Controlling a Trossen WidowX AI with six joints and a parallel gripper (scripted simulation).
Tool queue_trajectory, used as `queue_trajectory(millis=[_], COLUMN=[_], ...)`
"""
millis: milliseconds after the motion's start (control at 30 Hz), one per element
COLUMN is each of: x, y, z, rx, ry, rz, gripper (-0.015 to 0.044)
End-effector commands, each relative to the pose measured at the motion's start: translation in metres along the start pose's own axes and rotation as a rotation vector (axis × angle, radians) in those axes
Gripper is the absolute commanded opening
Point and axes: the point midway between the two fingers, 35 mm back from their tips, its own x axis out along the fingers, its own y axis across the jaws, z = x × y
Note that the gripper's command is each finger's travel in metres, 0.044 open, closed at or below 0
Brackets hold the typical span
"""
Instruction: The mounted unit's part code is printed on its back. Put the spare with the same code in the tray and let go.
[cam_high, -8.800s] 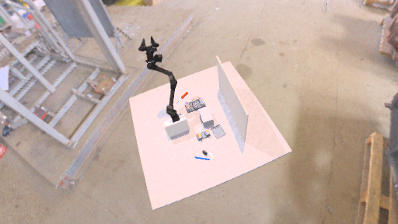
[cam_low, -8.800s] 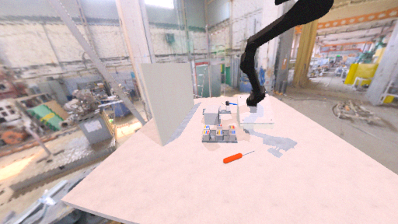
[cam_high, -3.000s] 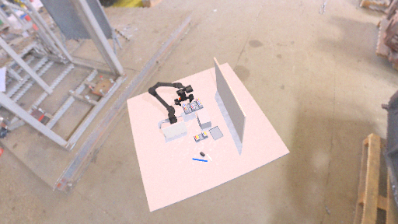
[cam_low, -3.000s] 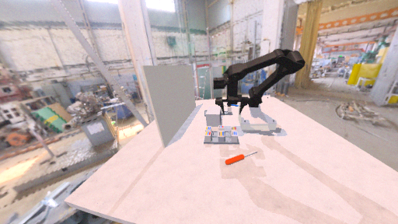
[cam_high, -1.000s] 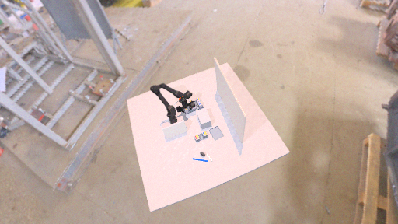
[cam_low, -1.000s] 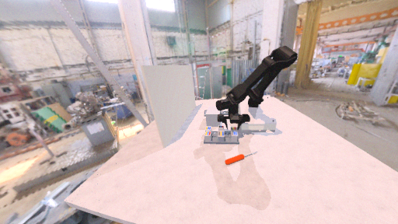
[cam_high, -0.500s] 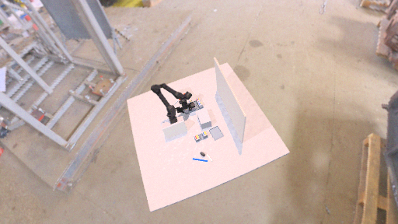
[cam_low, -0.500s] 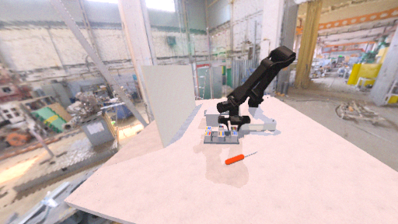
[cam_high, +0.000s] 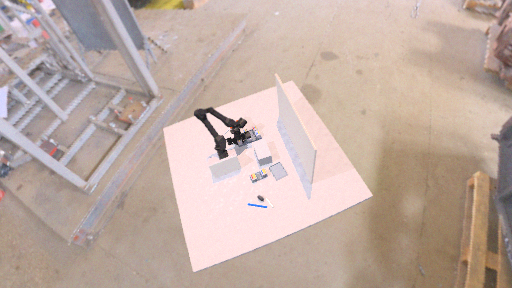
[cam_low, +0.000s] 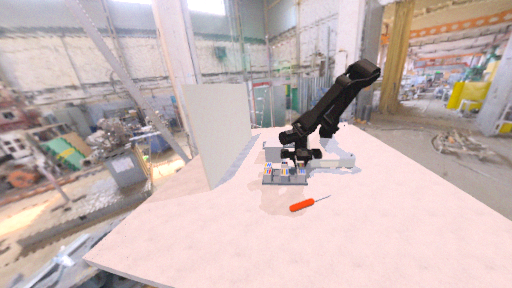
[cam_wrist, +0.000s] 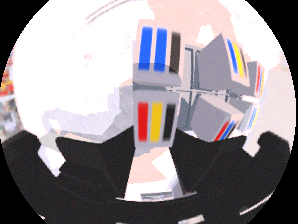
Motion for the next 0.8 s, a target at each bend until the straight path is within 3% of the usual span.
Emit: queue_trajectory(millis=[0, 233, 767], x=[0.000, -0.003, -0.073], y=[0.000, -0.001, -0.002], z=[0.000, 0.000, -0.001], rx=[-0.001, -0.001, 0.002], ry=[0.000, 0.001, 0.009], rz=[0.000, 0.000, -0.001], gripper=[0.0000, 0.0000, 0.0000])
